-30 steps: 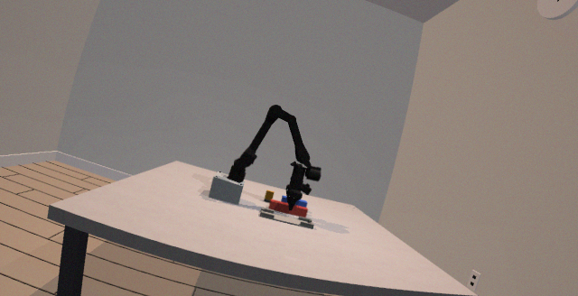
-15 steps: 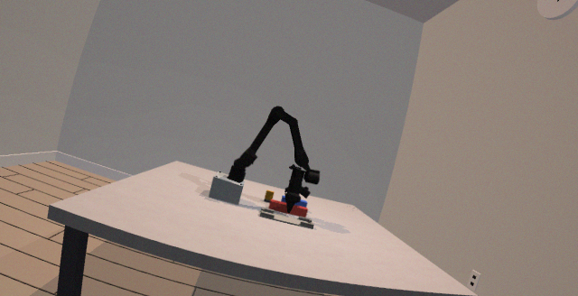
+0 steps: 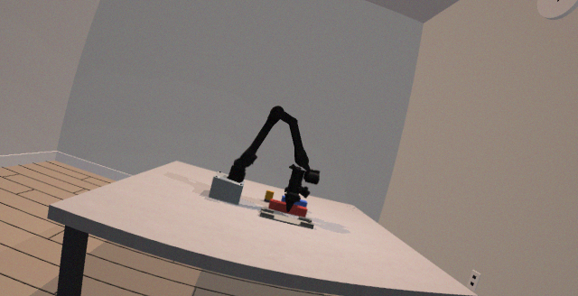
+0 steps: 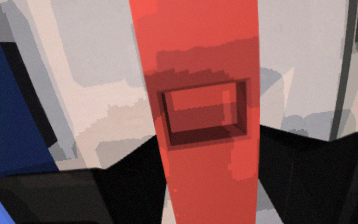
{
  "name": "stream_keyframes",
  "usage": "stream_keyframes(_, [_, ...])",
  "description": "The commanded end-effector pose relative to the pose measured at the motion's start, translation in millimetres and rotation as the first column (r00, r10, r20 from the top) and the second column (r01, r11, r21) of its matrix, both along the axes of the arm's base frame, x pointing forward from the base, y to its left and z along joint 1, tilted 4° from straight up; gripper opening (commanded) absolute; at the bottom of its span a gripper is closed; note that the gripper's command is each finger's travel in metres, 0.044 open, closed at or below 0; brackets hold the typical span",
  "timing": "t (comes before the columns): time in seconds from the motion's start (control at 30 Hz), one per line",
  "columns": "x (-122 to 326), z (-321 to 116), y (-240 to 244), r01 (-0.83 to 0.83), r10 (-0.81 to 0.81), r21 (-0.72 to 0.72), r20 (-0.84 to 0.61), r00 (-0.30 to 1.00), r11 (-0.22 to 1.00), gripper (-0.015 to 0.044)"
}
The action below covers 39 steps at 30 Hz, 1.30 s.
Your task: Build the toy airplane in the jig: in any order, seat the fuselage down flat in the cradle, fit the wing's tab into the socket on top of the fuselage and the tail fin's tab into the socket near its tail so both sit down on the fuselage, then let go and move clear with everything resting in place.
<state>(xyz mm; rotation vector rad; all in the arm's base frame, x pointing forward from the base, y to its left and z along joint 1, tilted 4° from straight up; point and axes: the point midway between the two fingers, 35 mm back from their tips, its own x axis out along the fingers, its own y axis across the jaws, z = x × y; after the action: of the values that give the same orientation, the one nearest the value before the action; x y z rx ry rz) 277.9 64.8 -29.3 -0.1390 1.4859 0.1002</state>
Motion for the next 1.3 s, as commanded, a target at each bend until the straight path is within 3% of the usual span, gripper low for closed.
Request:
stream_keyframes(0.0, [2.7,10.6,1.4,-0.004,0.004,0.003,0.006,1.000,1.000,0.0000])
stream_keyframes(1.27, [-9.4,126.0,2.7,-0.004,0.004,0.004,0.006,1.000,1.000,0.0000])
